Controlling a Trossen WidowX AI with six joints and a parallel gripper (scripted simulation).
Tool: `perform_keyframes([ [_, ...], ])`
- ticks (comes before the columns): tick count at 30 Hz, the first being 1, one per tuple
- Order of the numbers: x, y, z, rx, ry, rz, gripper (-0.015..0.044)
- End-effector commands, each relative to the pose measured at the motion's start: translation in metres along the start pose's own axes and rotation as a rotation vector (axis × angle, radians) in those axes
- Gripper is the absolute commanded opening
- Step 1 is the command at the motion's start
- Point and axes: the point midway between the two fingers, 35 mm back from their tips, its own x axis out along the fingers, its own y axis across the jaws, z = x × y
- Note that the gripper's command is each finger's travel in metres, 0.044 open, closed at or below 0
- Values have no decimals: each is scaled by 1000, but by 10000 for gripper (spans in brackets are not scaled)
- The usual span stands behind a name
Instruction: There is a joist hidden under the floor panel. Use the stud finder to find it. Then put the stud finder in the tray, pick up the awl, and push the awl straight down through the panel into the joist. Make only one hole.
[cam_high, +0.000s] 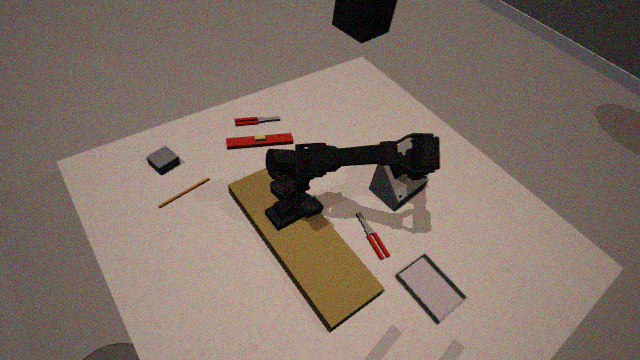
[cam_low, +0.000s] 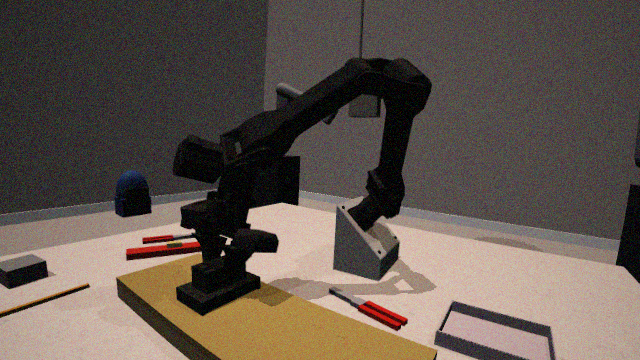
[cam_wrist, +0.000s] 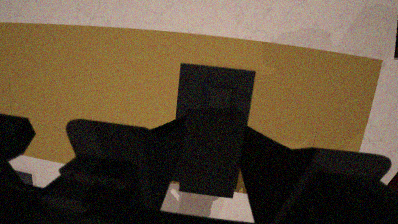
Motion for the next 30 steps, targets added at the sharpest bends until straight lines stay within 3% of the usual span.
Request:
perform_keyframes([
  [1, -1, -12, -1, 4, 1, -7, 0],
  [30, -2, -79, -1, 2, 0, -11, 0],
])
